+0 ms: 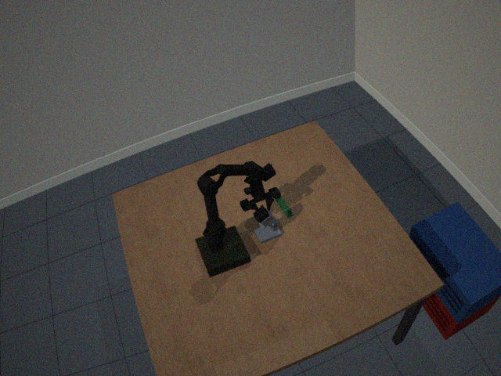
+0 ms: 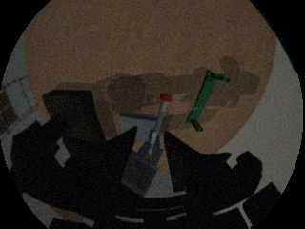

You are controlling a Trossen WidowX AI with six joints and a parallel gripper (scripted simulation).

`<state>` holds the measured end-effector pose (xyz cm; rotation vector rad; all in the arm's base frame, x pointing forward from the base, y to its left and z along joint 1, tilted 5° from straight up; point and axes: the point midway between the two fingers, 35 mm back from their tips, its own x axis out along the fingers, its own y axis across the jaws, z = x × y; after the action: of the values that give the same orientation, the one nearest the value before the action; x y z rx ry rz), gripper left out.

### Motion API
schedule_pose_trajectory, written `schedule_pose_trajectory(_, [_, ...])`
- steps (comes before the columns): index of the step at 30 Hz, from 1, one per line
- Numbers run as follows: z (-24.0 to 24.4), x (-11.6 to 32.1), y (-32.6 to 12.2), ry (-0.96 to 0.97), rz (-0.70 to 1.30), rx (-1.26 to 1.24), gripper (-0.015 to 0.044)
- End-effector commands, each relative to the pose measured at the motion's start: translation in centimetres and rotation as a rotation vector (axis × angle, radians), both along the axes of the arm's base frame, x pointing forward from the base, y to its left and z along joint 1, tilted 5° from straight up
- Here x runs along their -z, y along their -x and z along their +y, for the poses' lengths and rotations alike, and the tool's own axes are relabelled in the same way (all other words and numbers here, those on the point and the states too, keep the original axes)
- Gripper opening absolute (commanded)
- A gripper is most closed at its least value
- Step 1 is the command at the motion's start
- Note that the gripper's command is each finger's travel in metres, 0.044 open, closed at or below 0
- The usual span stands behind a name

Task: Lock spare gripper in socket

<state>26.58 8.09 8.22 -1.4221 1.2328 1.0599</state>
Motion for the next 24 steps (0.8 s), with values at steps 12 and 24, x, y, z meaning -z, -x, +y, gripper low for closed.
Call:
schedule_pose_trajectory(12, [2.3,-3.1,0.8,0.006,0.017,-0.012,0.0200])
schedule_pose_trajectory(24, [4.1,-5.7,1.5,0.016,0.034,-0.026,0.0200])
